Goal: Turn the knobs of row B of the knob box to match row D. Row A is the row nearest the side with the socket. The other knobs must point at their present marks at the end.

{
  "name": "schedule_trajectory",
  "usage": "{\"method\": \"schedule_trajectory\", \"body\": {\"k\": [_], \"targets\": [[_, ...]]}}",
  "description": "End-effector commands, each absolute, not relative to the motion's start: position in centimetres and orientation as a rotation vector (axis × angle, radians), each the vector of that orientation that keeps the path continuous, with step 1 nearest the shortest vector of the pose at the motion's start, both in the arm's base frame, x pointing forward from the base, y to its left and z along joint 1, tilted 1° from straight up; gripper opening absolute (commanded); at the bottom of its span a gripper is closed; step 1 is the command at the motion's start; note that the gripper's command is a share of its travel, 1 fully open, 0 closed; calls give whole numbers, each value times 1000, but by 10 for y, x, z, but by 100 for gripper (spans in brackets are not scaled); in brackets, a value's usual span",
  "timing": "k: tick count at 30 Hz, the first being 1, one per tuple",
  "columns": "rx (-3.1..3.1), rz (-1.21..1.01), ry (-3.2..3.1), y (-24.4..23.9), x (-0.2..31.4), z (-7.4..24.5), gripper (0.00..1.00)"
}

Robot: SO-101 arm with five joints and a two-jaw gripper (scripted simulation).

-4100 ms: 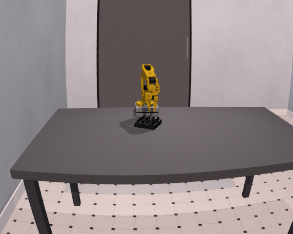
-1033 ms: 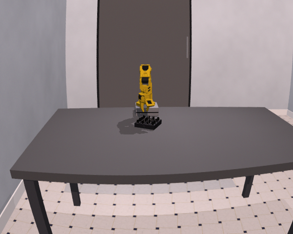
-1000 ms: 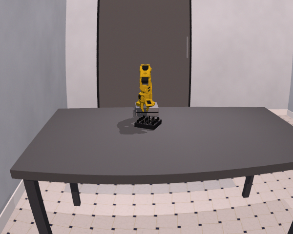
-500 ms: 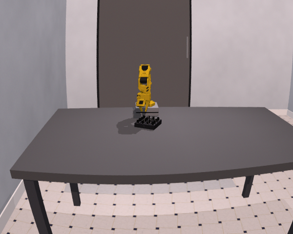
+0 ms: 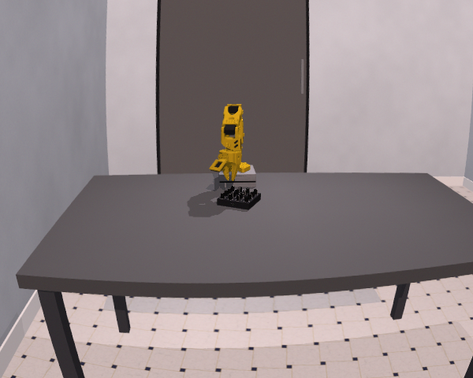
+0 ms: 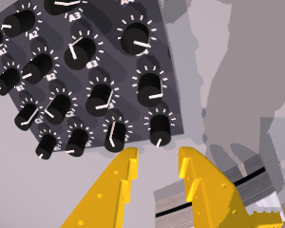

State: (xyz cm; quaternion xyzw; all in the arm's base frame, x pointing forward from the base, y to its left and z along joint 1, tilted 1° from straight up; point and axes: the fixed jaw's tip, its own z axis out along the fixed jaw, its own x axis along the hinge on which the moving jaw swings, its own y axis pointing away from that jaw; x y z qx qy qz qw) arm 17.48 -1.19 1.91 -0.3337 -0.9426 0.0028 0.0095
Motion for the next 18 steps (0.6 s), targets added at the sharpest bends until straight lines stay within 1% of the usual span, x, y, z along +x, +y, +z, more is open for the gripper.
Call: {"method": "schedule_trajectory", "body": {"k": [1,18], "targets": [[-1147,4,-2915,-14,175,20,9],[-1553,5,-2721,-20,176,20,10]]}}
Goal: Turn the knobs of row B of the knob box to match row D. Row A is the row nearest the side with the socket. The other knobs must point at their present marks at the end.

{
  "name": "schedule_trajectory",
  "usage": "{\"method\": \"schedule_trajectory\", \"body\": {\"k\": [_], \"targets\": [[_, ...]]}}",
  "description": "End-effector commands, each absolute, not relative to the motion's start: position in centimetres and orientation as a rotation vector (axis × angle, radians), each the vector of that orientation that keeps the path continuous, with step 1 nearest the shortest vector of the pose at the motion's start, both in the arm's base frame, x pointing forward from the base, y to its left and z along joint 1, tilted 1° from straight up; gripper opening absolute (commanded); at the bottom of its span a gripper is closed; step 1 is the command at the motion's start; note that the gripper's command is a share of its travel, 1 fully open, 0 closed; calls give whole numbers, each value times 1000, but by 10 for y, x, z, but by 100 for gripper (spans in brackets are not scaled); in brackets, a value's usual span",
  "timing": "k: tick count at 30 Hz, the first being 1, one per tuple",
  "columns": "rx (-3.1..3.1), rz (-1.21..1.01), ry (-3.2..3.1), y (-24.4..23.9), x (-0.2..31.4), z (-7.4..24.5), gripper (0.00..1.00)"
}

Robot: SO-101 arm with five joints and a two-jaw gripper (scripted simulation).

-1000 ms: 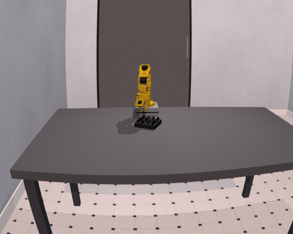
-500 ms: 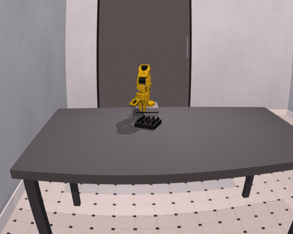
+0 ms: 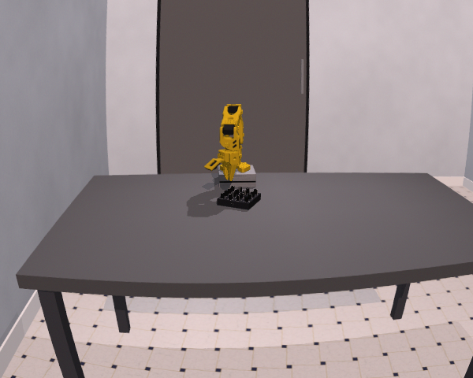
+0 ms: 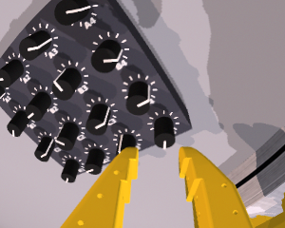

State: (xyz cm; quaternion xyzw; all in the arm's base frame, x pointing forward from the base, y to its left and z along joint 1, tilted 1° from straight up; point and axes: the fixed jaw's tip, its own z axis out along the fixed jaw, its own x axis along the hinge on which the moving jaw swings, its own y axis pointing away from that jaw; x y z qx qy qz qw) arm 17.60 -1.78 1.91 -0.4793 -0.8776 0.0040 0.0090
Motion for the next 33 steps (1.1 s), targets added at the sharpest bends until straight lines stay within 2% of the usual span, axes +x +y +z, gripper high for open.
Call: {"method": "schedule_trajectory", "body": {"k": [1,33], "targets": [[-1571,5,-2711,-20,176,20,10],[-1743,6,-2604,-23,176,20,10]]}}
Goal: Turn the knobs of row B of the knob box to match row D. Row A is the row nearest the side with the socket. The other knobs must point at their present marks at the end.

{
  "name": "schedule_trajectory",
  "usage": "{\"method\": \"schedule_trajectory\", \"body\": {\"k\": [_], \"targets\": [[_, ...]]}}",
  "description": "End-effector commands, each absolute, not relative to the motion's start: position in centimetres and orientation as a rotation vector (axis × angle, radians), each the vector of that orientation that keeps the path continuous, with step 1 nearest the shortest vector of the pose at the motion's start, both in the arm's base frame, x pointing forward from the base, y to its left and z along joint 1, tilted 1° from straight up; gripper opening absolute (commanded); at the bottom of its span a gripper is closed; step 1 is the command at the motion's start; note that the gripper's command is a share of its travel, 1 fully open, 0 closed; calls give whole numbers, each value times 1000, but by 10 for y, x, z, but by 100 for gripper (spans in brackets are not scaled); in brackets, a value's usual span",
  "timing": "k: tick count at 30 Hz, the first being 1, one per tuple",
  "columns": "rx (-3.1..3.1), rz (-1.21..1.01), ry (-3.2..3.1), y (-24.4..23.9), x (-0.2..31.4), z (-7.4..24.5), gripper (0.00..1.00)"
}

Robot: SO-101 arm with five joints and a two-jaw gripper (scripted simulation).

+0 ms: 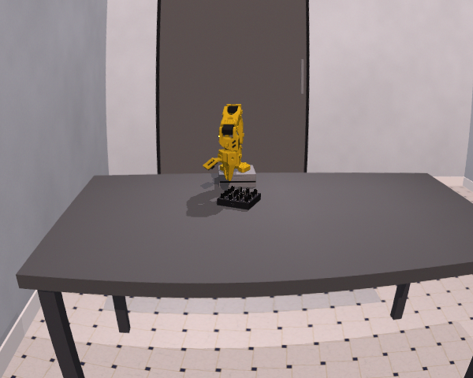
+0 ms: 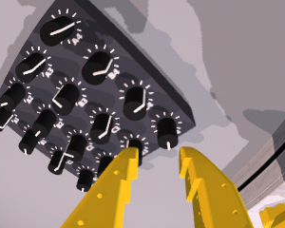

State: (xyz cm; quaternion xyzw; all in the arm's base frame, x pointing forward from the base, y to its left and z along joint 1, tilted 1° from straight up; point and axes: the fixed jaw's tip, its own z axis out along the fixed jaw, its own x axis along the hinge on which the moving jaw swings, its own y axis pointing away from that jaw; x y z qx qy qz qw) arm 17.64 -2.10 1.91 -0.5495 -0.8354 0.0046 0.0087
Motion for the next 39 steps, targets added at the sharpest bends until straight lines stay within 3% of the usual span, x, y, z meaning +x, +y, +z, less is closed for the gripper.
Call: {"method": "schedule_trajectory", "body": {"k": [1,26,39], "targets": [[-1743,6,-2604,-23,176,20,10],[-1743,6,-2604,-28,210,20,10],[-1743,6,-2604,-28,212,19,10]]}}
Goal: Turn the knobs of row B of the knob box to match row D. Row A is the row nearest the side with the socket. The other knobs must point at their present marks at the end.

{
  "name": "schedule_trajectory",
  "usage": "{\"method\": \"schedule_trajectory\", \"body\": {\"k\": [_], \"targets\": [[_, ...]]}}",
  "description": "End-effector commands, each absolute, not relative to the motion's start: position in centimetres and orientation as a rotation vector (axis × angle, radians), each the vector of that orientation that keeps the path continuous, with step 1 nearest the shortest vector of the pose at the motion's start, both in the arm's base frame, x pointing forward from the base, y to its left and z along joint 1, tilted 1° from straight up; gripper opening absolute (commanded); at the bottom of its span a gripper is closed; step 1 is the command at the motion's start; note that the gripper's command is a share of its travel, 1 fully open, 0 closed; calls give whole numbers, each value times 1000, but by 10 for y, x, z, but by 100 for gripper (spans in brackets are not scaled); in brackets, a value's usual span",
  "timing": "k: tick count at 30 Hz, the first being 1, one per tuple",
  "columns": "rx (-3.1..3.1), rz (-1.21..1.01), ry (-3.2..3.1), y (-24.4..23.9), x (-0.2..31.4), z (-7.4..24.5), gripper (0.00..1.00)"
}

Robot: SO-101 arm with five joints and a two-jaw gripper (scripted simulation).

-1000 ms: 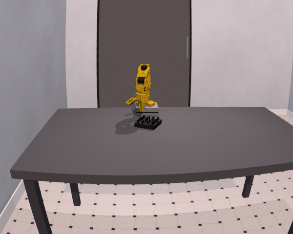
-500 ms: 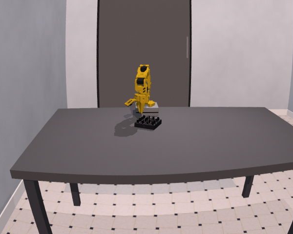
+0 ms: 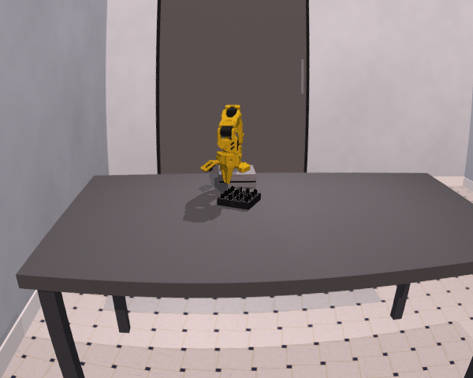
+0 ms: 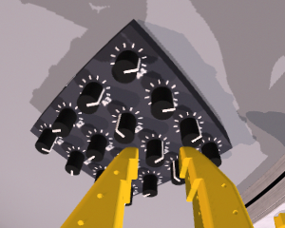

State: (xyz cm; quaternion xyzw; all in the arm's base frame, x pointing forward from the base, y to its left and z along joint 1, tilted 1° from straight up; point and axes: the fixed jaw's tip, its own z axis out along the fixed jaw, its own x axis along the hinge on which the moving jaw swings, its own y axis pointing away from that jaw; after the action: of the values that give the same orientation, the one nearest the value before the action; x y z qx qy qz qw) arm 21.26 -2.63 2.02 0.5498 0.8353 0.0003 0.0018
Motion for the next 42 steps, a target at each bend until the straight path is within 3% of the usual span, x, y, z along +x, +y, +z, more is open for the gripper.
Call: {"method": "schedule_trajectory", "body": {"k": [1,42], "targets": [[1752,-6,2618,-28,212,19,10],[1752,-6,2618,-28,211,4,10]]}}
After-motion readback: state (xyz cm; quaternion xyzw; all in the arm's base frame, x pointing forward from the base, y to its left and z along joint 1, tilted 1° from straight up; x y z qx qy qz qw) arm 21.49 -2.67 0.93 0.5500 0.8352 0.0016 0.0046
